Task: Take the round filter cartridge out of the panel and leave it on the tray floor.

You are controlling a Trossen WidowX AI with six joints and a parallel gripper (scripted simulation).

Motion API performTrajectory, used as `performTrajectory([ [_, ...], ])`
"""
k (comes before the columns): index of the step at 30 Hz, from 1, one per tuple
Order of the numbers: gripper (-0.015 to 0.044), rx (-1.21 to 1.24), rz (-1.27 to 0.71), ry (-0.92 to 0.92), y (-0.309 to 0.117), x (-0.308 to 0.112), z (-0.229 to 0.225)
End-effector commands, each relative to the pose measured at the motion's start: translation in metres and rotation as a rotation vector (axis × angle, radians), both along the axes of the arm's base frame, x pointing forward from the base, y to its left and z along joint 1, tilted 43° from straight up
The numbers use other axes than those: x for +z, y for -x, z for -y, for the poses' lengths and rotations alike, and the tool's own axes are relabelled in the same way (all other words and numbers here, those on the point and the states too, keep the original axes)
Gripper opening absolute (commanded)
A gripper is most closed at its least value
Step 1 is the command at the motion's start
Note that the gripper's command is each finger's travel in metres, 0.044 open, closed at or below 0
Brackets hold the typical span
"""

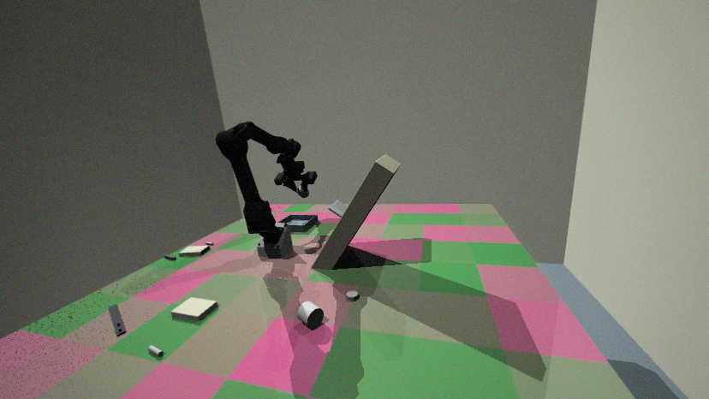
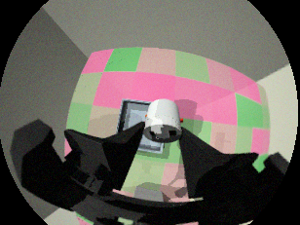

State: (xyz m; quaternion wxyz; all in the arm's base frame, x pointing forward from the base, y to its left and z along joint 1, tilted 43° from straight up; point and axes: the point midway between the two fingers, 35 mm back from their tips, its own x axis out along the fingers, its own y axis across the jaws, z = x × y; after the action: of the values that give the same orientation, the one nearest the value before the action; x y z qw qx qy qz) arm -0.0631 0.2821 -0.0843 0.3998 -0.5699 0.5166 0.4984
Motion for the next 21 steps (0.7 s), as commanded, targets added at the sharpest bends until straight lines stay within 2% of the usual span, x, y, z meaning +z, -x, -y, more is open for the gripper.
performTrajectory([
  [1, 0.0000, 0.058, -0.053, 0.010, 0.016, -0.011, 0.017],
  [8, 0.0000, 0.153, -0.136, 0.020, 0.039, -0.024, 0.044],
  [13, 0.0000, 0.156, -0.138, 0.020, 0.040, -0.028, 0.047],
  [21, 0.0000, 0.156, -0.139, 0.021, 0.038, -0.064, 0.076],
])
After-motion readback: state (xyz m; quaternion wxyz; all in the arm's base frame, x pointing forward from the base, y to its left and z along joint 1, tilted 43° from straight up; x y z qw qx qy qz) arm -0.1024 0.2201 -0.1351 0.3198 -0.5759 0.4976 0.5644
